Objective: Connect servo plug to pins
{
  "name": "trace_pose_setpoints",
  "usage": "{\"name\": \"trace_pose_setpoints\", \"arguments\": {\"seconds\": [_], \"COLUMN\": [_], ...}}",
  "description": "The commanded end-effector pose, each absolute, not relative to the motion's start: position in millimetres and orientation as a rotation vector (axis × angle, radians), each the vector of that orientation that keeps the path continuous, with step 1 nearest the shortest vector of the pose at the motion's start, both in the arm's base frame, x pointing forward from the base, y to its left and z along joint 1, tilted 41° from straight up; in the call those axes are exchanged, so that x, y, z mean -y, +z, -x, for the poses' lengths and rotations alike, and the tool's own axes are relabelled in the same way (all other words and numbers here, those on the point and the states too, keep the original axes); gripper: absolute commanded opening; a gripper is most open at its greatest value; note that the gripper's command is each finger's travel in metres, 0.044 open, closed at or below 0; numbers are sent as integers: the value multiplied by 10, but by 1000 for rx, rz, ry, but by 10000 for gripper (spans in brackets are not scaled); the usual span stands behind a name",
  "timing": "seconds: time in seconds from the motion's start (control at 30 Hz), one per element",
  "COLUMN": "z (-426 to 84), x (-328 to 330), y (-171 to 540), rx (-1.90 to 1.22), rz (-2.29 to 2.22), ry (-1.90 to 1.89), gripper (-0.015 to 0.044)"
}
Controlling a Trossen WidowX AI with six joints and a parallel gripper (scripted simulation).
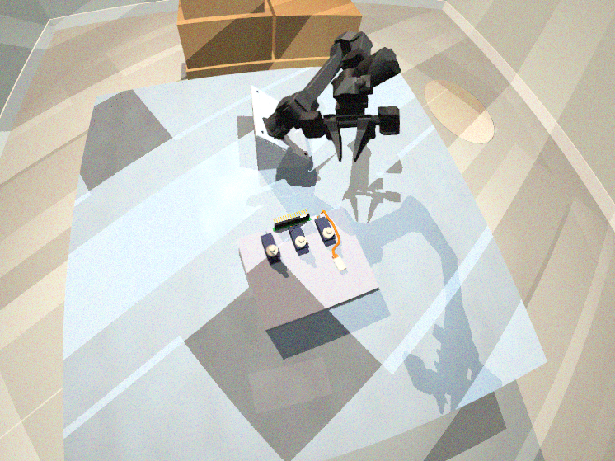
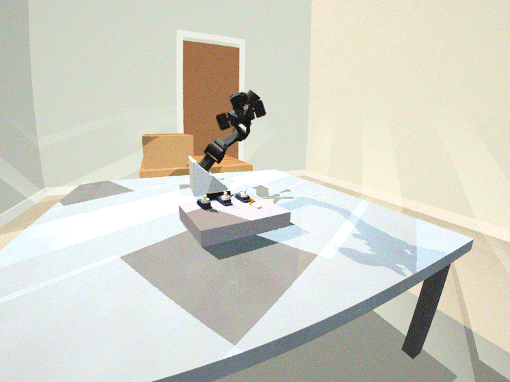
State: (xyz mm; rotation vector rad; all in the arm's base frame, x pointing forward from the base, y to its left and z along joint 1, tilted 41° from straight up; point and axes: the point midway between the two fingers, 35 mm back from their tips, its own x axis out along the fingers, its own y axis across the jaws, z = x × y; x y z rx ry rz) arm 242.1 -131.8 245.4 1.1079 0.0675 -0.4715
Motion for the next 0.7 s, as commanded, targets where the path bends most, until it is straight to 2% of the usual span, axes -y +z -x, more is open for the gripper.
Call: {"name": "trace_pose_setpoints", "arguments": {"seconds": [0.0,0.67], "z": [-2515,-2925], "x": [1241,690], "y": [2521,2899], "rx": [-79,-61], "rz": [-1009,-477], "ry": [-426,-185], "gripper": [115,115]}}
